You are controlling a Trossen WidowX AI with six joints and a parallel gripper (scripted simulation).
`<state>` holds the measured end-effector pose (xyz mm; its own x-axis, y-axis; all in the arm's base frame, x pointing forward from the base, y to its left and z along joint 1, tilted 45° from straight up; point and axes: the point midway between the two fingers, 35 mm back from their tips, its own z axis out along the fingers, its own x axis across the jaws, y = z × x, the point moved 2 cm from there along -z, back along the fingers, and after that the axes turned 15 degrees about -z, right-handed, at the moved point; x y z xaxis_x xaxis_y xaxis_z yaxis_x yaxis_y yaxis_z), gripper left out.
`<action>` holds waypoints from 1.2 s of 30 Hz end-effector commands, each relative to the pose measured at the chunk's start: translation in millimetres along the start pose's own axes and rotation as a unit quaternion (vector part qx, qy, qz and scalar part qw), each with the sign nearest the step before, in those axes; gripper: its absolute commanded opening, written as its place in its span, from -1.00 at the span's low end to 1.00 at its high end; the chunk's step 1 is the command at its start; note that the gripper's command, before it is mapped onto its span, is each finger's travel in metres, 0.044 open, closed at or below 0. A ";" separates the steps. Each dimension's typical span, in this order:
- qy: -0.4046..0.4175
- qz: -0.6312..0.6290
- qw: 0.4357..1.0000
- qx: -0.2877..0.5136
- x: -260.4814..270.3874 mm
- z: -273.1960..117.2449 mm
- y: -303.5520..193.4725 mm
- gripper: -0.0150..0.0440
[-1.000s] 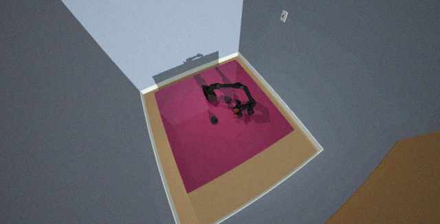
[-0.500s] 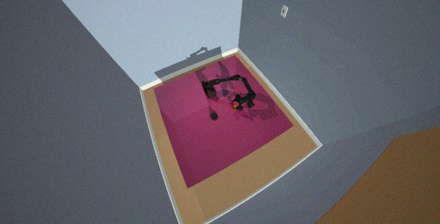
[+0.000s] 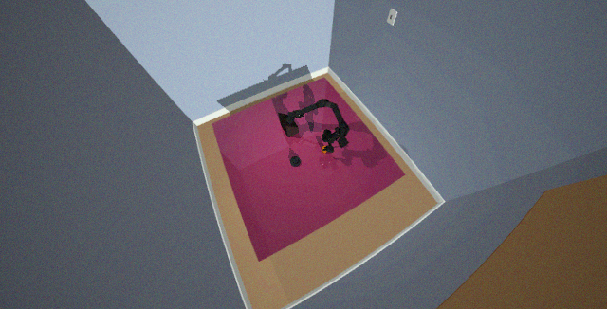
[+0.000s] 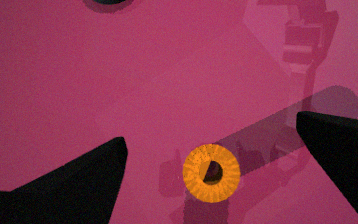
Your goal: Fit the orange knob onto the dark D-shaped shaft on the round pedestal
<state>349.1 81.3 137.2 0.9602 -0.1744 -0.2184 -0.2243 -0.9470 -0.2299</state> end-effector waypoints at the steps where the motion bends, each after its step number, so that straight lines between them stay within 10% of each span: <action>1: 0.023 0.009 0.991 0.132 1.0 -7.2 11.2 1.00; 6: 0.063 0.002 0.960 0.272 -1.6 -18.7 21.0 1.00; 16: 0.065 -0.006 0.960 0.271 -1.6 -18.7 21.0 1.00; 22: 0.134 -0.256 0.926 0.245 -1.6 -18.7 21.0 1.00; 36: 0.260 -0.788 0.548 0.103 -1.6 -18.8 21.0 1.00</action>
<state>346.0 55.9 150.0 0.5700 0.5483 0.6120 0.8163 -0.4626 -0.3459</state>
